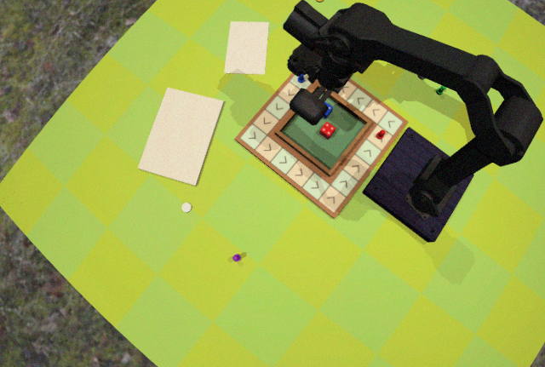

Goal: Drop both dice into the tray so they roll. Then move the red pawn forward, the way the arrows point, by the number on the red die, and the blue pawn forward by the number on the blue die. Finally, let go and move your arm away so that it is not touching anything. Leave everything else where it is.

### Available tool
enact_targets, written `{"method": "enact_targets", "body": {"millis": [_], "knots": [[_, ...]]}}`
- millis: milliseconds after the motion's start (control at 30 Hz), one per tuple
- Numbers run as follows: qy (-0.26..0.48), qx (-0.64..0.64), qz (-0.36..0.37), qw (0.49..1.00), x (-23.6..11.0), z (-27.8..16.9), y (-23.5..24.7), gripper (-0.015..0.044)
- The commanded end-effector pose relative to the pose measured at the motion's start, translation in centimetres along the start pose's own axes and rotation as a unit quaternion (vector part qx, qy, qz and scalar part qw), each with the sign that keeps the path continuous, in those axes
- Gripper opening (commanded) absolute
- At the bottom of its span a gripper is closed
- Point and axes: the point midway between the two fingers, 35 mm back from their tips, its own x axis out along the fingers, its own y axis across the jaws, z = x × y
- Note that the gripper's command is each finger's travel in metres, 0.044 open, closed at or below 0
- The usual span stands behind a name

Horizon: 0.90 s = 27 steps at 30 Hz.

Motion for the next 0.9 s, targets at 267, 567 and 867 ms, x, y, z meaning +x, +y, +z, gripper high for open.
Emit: {"method": "enact_targets", "body": {"millis": [267, 567, 867], "knots": [[0.044, -0.206, 0.005, 0.977, 1.6, -13.9, -3.2, 0.02], [0.047, -0.221, 0.007, 0.974, 1.9, -14.8, -3.2, 0.02], [0.047, -0.221, 0.007, 0.974, 3.4, -14.6, -3.2, 0.02]]}}
